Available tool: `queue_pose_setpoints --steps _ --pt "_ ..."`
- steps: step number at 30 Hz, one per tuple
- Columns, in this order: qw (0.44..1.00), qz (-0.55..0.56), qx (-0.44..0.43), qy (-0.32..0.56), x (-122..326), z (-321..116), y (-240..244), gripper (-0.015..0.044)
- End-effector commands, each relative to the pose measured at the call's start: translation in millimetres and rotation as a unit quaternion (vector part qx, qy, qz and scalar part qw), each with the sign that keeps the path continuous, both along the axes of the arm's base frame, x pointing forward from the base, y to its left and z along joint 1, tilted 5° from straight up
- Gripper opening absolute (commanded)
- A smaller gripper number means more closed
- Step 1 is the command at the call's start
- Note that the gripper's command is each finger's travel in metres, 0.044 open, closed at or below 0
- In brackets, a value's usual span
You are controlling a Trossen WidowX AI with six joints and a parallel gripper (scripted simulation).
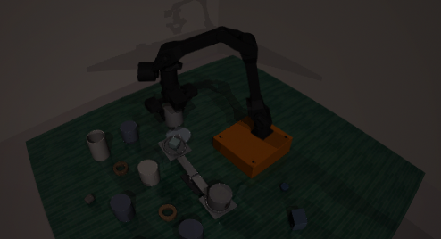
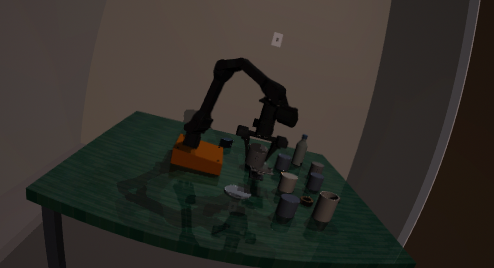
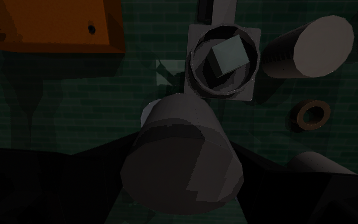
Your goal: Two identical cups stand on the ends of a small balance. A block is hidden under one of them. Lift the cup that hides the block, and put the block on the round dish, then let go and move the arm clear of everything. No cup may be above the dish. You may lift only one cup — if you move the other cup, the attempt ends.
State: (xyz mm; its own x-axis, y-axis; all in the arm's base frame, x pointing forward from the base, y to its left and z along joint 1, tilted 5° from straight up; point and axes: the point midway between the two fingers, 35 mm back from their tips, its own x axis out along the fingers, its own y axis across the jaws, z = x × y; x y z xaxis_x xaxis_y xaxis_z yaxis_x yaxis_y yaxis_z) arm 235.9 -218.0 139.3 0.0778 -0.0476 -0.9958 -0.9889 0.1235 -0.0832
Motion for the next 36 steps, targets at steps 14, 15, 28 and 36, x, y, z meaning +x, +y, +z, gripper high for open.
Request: queue_pose_setpoints --steps 14,15,28,36 --pt "1.000 0.004 -0.008 -0.003 -116.5 -57.4 -65.2 0.0000" --pt "1.000 0.005 -0.008 -0.003 -124.4 -60.9 -67.0 0.0000" --pt "1.000 0.005 -0.009 -0.003 -133.2 -101.5 -71.6 0.0000" --pt "1.000 0.005 -0.009 -0.003 -132.6 -109.1 -71.9 0.0000"
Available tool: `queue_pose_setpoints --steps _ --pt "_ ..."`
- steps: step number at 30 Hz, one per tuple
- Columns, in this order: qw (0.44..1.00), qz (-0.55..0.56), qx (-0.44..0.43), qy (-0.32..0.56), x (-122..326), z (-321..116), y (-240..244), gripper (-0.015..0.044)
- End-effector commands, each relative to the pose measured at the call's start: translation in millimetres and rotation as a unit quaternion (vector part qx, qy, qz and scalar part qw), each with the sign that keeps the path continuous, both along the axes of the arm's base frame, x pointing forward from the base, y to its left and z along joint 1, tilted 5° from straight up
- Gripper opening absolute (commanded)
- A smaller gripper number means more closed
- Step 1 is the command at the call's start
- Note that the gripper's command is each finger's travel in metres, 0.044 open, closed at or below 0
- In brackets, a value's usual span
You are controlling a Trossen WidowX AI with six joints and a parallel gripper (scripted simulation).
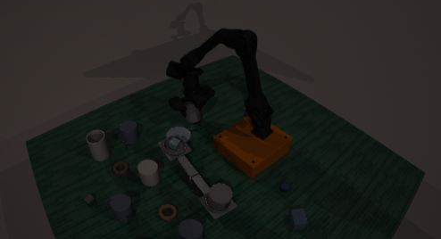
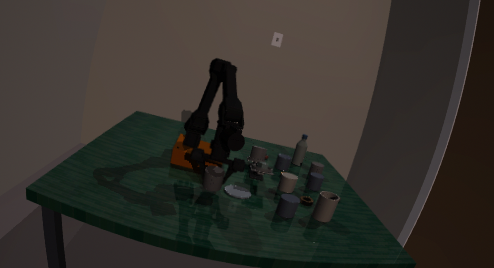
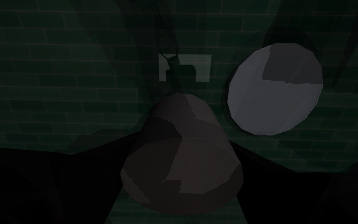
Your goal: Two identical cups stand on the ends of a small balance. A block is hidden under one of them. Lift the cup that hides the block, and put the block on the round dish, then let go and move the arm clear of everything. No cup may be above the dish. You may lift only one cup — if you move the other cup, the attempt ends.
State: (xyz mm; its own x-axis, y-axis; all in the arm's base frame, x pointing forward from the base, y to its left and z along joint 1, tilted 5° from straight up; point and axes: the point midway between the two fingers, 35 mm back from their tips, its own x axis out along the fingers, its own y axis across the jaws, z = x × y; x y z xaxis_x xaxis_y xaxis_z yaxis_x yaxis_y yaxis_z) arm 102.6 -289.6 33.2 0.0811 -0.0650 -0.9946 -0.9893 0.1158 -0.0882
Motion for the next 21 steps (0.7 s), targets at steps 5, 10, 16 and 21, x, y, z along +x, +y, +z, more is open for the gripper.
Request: queue_pose_setpoints --steps 5,10,16,21 --pt "1.000 0.002 0.000 -0.002 1.5 -11.2 -0.9 0.0000" --pt "1.000 0.001 0.000 0.000 1.1 -13.4 -0.8 0.0026" --pt "1.000 0.001 0.000 0.000 1.1 -13.4 -0.8 0.0184" --pt "1.000 0.001 0.000 0.000 1.1 -13.4 -0.8 0.0315"
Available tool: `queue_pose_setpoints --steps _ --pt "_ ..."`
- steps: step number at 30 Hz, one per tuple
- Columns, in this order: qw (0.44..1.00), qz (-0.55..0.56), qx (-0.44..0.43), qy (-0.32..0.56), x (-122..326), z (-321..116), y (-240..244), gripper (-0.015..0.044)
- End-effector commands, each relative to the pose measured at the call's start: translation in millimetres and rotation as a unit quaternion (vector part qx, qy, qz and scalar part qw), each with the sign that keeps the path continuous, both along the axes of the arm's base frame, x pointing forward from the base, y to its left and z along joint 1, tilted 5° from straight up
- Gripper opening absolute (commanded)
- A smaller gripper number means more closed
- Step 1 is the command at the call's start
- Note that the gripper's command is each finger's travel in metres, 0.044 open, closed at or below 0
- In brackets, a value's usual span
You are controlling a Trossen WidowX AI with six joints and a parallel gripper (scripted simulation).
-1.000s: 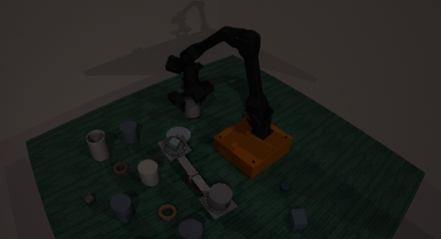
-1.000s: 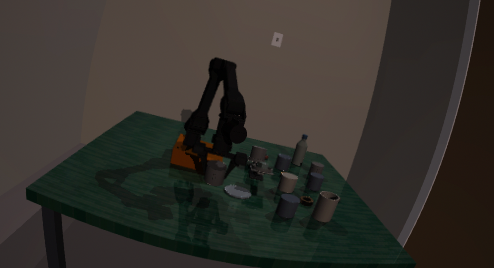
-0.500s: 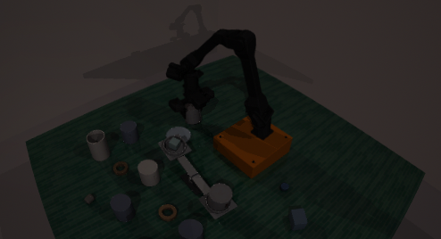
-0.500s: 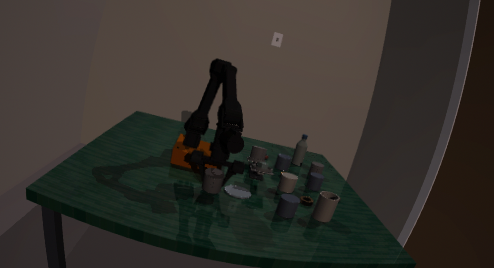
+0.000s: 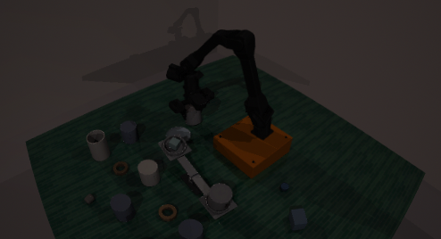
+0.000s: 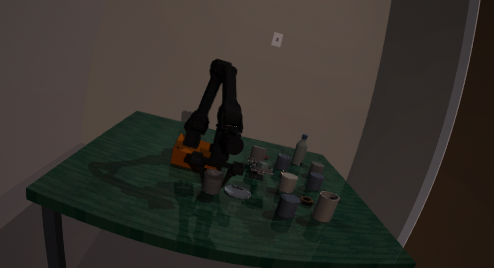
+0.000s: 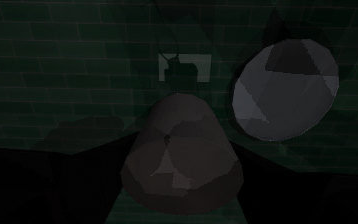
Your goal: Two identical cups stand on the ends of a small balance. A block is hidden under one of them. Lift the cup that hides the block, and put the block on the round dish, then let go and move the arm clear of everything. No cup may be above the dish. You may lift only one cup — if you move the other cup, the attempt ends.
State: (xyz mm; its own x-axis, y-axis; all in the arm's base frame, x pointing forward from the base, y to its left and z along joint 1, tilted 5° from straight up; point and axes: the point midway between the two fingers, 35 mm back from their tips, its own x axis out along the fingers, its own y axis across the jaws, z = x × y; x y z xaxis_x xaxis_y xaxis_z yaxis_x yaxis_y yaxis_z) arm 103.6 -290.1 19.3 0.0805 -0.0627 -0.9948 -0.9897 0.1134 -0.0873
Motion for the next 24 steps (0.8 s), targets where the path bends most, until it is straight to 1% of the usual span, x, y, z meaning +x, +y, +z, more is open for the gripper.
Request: queue_pose_setpoints --steps 1,4,5,8,13,20,24 --pt "1.000 0.000 -0.001 0.000 0.1 0.5 -0.3 0.0341" --pt "1.000 0.000 -0.001 0.000 0.0 3.4 -0.4 0.0420" --pt "1.000 0.000 -0.001 -0.001 -0.5 12.2 -0.5 0.0440" --pt "1.000 0.000 -0.001 -0.002 -3.6 50.9 2.5 0.0440" --pt "1.000 0.000 -0.001 -0.002 -3.9 53.9 2.9 0.0440" --pt "0.999 -0.035 -0.030 -0.014 3.3 62.4 -9.1 0.0260" --pt "0.997 -0.064 -0.032 -0.019 8.4 65.0 -9.8 0.0260"
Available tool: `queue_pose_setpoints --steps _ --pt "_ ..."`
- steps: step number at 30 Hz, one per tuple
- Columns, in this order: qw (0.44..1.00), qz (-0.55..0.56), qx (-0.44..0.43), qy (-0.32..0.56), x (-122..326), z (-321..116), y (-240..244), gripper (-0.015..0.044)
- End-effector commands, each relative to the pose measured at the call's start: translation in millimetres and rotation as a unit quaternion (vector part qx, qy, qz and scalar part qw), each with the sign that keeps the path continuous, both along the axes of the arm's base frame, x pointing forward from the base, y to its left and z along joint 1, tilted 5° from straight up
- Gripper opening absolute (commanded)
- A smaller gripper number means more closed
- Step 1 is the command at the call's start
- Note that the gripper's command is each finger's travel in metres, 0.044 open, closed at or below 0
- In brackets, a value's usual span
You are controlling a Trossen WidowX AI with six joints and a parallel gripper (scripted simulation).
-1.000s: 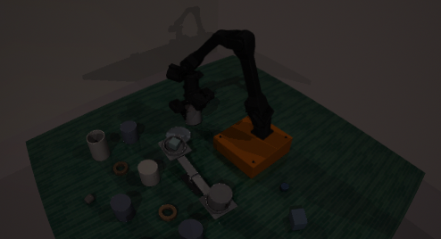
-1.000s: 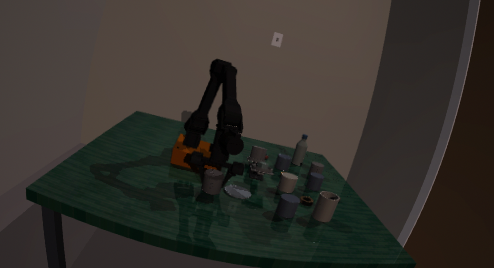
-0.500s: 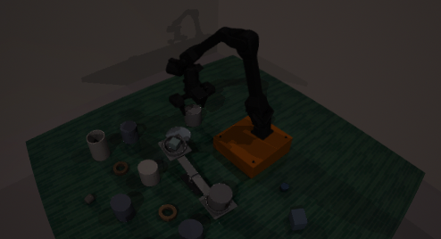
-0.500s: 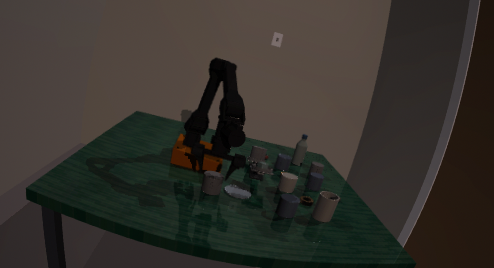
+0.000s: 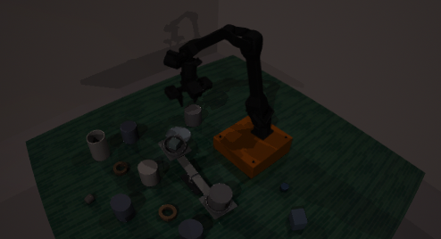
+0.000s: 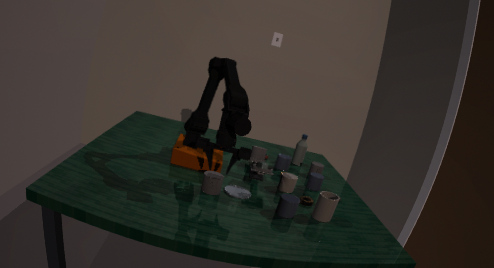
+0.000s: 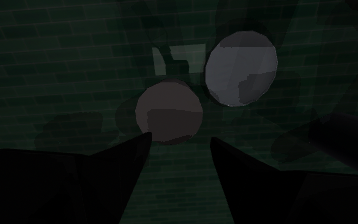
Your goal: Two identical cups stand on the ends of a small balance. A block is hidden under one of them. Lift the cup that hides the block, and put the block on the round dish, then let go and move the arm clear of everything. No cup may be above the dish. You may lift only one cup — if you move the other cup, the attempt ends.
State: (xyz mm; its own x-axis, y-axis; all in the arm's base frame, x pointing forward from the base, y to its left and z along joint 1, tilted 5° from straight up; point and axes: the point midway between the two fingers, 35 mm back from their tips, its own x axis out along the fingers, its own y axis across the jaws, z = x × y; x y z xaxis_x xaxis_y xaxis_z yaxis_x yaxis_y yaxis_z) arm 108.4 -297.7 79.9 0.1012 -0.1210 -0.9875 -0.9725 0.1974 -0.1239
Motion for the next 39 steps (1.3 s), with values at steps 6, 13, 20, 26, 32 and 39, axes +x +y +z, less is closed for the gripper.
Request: queue_pose_setpoints --steps 6,13,20,26,32,39 --pt "0.994 -0.111 0.006 -0.017 21.1 8.8 4.3 0.0260" --pt "0.975 -0.219 0.017 -0.035 43.1 14.7 13.7 0.0260" --pt "0.944 -0.325 0.028 -0.053 64.6 20.6 24.6 0.0260" --pt "0.904 -0.419 0.044 -0.065 80.1 24.7 34.0 0.0260" --pt "0.857 -0.507 0.059 -0.077 96.6 28.4 44.7 0.0260" --pt "0.788 -0.603 0.077 -0.092 114.5 33.0 57.6 0.0260"
